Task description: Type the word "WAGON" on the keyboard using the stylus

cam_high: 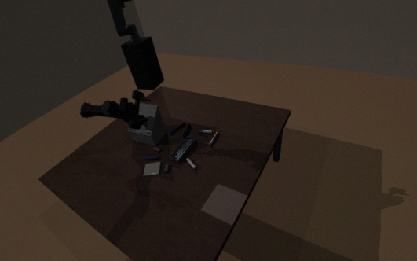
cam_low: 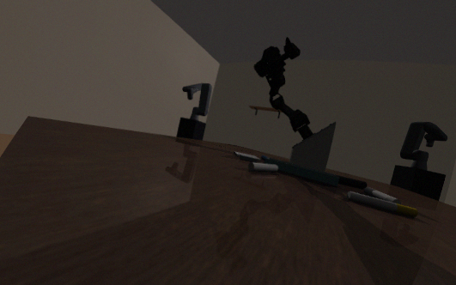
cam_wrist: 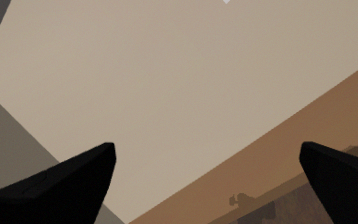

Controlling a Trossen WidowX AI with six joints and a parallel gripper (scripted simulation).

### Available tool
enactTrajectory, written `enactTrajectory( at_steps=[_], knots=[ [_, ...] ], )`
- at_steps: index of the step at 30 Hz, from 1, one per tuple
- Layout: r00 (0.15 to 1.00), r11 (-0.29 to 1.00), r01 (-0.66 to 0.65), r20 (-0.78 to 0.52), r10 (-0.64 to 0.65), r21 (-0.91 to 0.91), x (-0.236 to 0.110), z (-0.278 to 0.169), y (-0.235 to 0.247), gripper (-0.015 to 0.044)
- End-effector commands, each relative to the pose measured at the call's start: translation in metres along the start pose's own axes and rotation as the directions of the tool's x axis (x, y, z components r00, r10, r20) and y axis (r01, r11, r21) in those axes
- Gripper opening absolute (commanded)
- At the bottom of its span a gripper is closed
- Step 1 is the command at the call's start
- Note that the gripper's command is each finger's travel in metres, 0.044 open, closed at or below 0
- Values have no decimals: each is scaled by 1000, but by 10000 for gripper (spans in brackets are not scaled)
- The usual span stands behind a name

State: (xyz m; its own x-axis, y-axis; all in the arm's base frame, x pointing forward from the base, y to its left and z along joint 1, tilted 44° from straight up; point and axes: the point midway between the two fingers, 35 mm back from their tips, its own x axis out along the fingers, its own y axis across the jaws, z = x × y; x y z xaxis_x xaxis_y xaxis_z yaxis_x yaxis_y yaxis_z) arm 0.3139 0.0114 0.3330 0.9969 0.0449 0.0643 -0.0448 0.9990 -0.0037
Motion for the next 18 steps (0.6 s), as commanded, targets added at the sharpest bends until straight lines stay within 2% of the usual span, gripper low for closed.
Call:
enactTrajectory(
  at_steps=[1,5,9,16,18],
  knots=[
    [1000,1000,4,-9,-4,2,2,-2,-1,414],
    [977,996,86,-200,-77,36,30,-46,-11,309],
    [895,981,194,-415,-166,26,54,-103,-23,204],
    [638,935,332,-700,-321,-125,70,-205,-41,20],
    [546,917,352,-754,-365,-189,69,-234,-46,0]
  ],
)
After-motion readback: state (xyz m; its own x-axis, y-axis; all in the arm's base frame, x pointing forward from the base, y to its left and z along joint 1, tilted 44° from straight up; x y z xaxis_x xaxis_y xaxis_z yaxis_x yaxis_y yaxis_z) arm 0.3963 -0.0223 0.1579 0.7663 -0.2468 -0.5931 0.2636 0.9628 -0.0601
